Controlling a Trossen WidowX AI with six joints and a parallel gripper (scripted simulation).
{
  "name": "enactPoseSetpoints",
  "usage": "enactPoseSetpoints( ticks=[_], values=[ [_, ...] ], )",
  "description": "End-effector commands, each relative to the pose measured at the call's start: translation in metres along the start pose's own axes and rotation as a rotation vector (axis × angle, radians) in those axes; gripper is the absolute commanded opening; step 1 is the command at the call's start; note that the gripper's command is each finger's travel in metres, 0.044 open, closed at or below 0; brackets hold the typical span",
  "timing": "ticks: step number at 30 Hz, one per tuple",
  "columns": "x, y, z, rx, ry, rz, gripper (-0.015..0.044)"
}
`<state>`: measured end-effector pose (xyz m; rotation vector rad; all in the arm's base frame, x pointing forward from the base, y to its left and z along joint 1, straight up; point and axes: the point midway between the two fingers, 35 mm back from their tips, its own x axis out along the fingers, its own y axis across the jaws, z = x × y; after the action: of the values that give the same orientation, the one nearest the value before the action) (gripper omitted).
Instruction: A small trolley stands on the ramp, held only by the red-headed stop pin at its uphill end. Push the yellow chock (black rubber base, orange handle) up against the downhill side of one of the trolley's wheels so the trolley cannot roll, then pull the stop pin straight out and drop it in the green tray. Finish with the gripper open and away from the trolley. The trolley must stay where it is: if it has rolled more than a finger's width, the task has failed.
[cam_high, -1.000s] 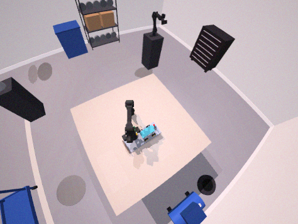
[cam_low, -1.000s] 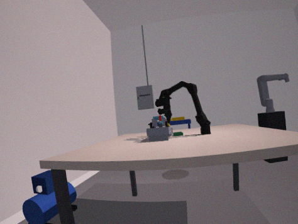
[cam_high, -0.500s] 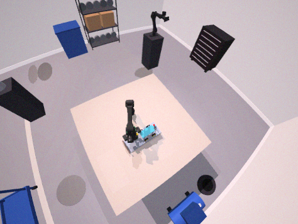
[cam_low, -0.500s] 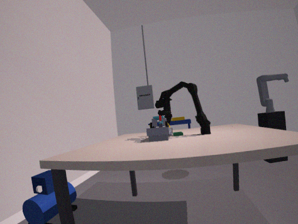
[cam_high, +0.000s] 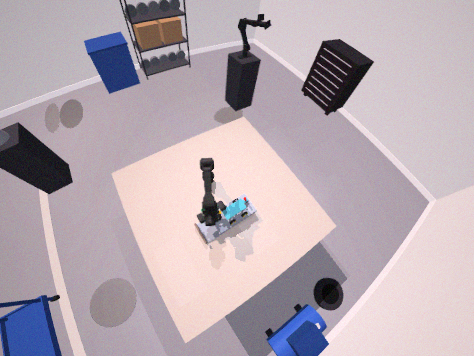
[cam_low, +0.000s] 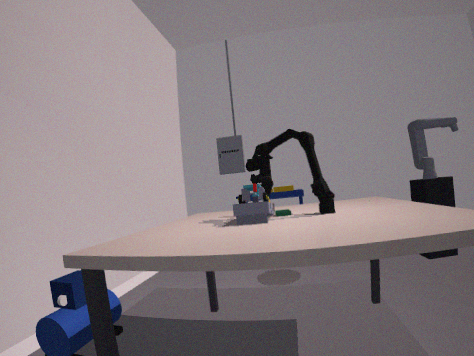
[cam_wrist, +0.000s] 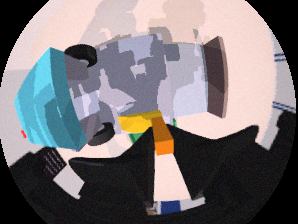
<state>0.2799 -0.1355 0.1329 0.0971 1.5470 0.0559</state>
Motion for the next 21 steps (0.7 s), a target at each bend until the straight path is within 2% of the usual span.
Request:
enactPoseSetpoints(
  ticks=[1, 21],
  values=[
    [0.0, 0.005, 0.0, 0.004, 0.002, 0.007, 0.0],
    [-0.002, 0.013, 0.002, 0.001, 0.0, 0.0, 0.0]
  ],
)
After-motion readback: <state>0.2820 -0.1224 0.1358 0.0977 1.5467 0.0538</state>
